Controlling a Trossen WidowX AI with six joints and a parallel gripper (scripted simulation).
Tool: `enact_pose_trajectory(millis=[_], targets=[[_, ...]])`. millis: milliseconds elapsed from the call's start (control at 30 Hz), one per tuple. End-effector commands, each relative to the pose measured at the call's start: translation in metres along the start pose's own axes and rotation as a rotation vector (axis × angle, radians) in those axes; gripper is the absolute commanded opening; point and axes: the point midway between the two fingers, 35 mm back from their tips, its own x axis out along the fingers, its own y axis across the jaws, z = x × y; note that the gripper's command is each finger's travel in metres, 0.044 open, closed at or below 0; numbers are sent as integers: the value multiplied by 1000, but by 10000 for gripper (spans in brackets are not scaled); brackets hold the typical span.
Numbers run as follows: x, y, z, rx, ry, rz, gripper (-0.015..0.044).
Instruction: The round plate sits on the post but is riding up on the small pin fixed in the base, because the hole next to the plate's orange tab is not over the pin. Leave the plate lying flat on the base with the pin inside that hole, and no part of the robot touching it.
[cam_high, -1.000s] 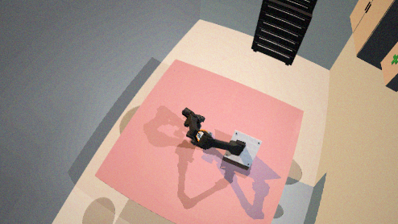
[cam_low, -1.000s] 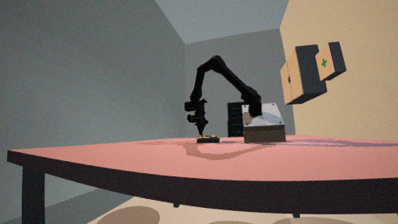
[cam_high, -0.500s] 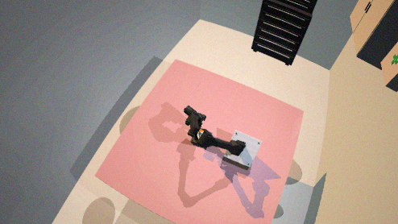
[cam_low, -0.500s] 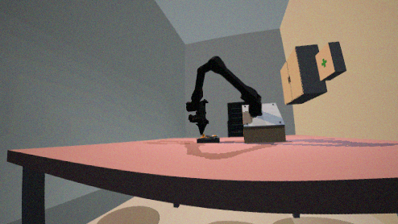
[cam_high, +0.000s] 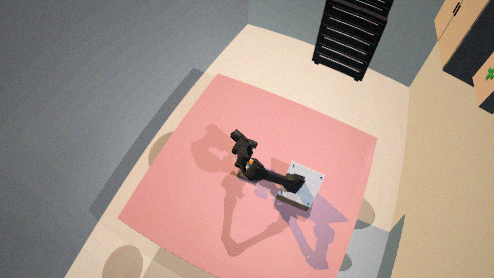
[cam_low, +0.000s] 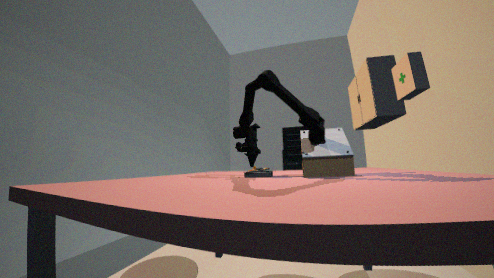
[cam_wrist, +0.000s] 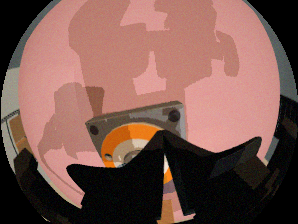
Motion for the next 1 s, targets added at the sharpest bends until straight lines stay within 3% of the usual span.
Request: enact_pose_trajectory(millis=[0,967], targets=[[2,-5,-7,6,14,-5,0],[2,-16,-20,6,14,-5,0]])
